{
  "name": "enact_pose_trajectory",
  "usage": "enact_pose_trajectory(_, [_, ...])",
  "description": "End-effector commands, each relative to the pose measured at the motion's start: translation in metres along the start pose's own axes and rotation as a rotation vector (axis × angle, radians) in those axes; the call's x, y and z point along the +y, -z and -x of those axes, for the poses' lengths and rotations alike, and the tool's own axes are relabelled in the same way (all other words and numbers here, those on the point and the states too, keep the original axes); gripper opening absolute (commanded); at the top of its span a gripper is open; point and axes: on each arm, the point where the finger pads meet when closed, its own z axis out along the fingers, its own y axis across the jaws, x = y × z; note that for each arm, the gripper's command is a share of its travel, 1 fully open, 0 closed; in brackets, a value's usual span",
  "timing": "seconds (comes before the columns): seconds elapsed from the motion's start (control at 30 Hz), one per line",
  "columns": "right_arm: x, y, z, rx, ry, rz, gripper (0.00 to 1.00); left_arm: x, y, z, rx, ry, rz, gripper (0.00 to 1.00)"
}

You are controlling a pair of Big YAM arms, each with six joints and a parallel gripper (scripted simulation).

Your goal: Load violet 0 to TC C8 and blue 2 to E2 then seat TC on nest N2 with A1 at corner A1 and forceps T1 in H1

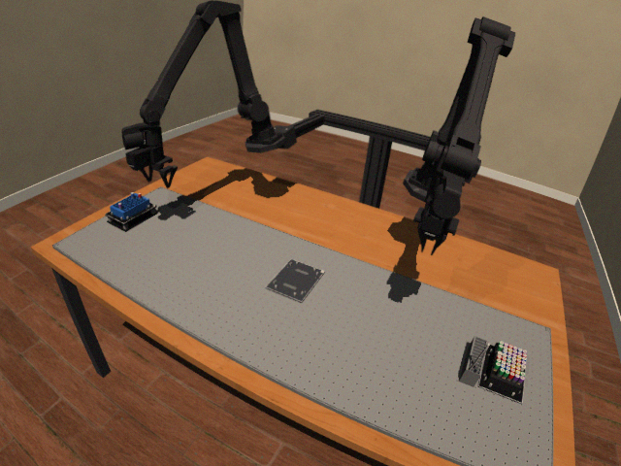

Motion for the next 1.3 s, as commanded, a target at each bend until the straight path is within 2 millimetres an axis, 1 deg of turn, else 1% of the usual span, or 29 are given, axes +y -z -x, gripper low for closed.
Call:
enact_pose_trajectory(0.0, [0.013,0.019,0.003,-0.021,-0.019,-0.011,1.0,0.0,-0.001,-0.003,0.019,0.007,0.0,0.24])
enact_pose_trajectory(0.07, [0.02,0.022,0.001,-0.021,-0.019,-0.01,1.0,0.0,-0.001,-0.003,0.019,0.007,0.0,0.24])
enact_pose_trajectory(0.13, [0.02,0.022,0.001,-0.021,-0.019,-0.01,1.0,0.0,-0.001,-0.003,0.019,0.007,0.0,0.24])
enact_pose_trajectory(0.63, [0.072,0.048,-0.012,-0.02,-0.019,-0.009,1.0,0.0,-0.001,-0.003,0.019,0.007,0.0,0.24])
enact_pose_trajectory(0.7, [0.072,0.048,-0.012,-0.02,-0.019,-0.009,1.0,0.0,-0.001,-0.003,0.019,0.007,0.0,0.24])
enact_pose_trajectory(1.1, [0.114,0.069,-0.023,-0.02,-0.019,-0.008,1.0,0.0,-0.001,-0.003,0.019,0.007,0.0,0.24])
enact_pose_trajectory(1.13, [0.117,0.07,-0.023,-0.02,-0.019,-0.008,1.0,0.0,-0.001,-0.003,0.019,0.007,0.0,0.24])
enact_pose_trajectory(1.27, [0.116,0.071,-0.022,-0.023,-0.019,-0.008,1.0,0.0,-0.001,-0.003,0.019,0.007,0.0,0.24])
